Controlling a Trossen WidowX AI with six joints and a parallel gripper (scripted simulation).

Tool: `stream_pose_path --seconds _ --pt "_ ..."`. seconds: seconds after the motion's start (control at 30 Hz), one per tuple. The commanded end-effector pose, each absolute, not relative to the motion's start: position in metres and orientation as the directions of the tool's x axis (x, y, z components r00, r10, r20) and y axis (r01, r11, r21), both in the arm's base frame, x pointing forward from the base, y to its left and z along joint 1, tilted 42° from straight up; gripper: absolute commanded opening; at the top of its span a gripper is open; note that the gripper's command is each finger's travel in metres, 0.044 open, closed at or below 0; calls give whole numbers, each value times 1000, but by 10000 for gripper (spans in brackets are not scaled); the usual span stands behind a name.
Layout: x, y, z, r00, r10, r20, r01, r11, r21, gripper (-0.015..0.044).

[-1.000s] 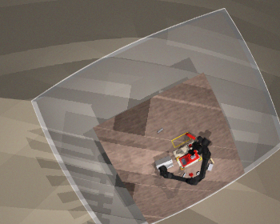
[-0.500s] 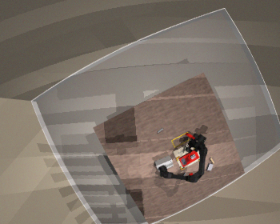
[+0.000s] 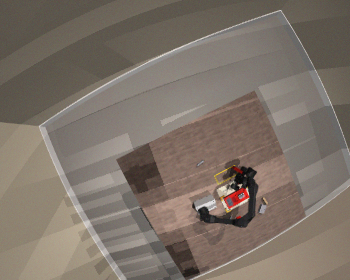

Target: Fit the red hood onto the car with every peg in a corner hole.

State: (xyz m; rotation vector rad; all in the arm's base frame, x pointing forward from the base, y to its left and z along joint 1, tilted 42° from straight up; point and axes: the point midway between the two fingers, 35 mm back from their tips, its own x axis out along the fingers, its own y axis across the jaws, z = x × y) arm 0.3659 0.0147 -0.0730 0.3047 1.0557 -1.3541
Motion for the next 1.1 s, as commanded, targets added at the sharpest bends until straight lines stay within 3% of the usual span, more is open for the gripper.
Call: stream_pose_path --seconds 0.0,1.07 --pt "368 15 -73 -134 -643 -754 888 260 -380 0" --pt "380 18 -77 -133 -643 -754 888 260 -379 0"
